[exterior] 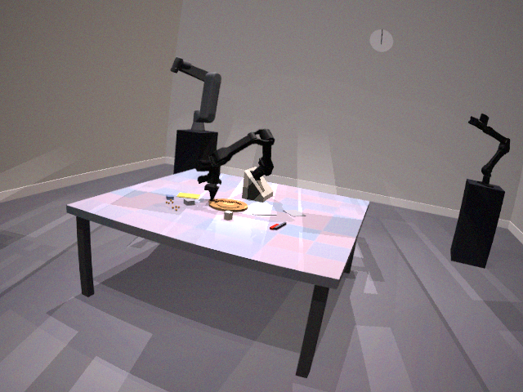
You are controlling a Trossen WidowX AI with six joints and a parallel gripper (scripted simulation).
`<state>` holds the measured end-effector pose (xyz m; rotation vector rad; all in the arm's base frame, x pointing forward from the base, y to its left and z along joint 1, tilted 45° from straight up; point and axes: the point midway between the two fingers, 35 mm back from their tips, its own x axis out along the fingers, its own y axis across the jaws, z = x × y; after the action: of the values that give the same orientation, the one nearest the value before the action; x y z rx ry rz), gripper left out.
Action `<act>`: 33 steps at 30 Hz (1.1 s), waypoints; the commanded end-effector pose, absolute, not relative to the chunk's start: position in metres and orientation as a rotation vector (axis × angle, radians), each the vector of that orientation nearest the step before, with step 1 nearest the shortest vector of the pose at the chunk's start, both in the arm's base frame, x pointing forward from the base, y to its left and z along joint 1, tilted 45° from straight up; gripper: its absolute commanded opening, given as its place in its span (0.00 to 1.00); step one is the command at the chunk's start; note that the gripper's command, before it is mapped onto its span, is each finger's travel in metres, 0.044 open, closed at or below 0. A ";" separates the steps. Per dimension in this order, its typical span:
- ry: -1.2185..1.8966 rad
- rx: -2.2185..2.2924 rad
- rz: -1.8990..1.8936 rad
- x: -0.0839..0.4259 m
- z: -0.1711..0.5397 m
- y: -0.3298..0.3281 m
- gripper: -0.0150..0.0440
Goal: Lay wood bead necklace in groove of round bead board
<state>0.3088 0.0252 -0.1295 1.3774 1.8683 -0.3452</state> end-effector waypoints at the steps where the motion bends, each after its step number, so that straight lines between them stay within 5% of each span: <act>1: 1.867 1.377 -0.345 0.309 -0.129 0.025 0.25; 33: 1.869 1.378 -0.346 0.309 -0.126 0.022 0.25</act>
<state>0.3082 0.0250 -0.1289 1.3793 1.8718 -0.3478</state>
